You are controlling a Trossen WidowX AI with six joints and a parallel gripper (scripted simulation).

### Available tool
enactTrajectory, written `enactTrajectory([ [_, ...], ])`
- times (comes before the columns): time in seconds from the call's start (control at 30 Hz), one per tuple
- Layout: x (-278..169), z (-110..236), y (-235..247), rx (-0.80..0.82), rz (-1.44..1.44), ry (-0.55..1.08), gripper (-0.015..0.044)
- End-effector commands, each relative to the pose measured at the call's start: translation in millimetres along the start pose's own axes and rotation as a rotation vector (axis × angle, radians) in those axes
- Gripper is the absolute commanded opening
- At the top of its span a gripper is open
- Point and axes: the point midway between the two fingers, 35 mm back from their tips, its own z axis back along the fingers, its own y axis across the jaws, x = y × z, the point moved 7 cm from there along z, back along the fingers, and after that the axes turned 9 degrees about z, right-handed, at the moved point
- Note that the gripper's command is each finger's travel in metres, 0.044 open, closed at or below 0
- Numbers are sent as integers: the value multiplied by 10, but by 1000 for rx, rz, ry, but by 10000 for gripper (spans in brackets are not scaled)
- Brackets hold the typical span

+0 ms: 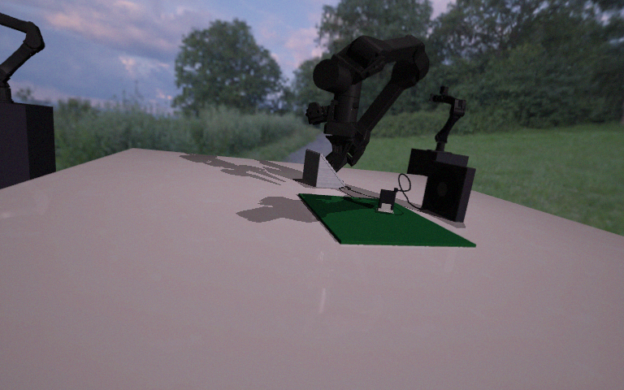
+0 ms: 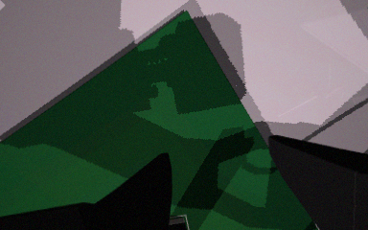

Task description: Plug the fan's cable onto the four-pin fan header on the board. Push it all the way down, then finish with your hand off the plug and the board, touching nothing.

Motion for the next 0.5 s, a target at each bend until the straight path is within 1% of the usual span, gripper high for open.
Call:
enactTrajectory([
  [0.0,4,-3,-1,-1,7,-3,260],
  [0.47,0,0,0,0,1,0,260],
])
